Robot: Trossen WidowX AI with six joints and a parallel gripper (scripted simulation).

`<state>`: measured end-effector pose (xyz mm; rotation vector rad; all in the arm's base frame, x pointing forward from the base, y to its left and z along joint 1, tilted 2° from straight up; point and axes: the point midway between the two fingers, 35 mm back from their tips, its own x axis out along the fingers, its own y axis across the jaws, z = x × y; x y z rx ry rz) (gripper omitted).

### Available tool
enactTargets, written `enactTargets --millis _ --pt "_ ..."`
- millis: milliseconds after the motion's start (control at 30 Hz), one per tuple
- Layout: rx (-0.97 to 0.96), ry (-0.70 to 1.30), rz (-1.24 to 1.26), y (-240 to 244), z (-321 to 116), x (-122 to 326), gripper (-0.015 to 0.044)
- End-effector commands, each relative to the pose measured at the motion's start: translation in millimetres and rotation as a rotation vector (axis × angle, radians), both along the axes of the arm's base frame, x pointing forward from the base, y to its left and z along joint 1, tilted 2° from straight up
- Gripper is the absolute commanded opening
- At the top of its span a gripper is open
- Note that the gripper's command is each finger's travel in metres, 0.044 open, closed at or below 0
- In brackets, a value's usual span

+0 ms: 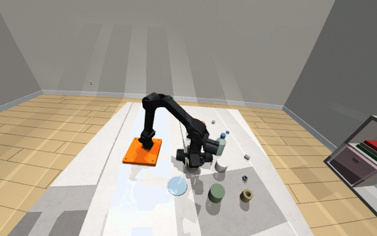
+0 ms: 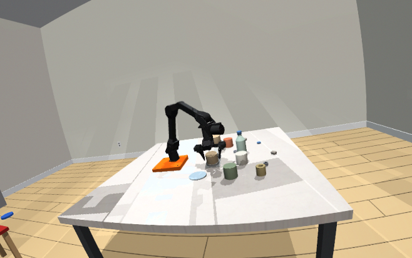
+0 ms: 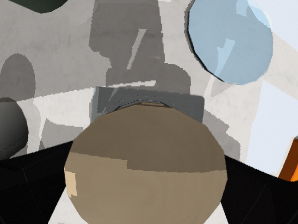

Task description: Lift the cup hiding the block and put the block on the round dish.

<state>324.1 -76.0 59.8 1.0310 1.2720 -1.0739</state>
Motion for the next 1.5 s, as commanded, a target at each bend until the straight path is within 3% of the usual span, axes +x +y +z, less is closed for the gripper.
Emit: enactTargets --millis 0,100,367,767,1467 --pt "0.005 -0.001 -0.002 0.6 -4.2 -0.4 0.0440" --pt "0.005 -0.001 -0.002 0.6 -4.2 -0.4 0.0361" --pt "0.005 -0.001 -0.002 0.6 -4.2 -0.4 0.0308" --pt "0.005 -0.001 -0.002 0.3 6.3 2.1 0.0000" --pt "0.005 -0.001 -0.002 0.3 33.1 6.3 0.0000"
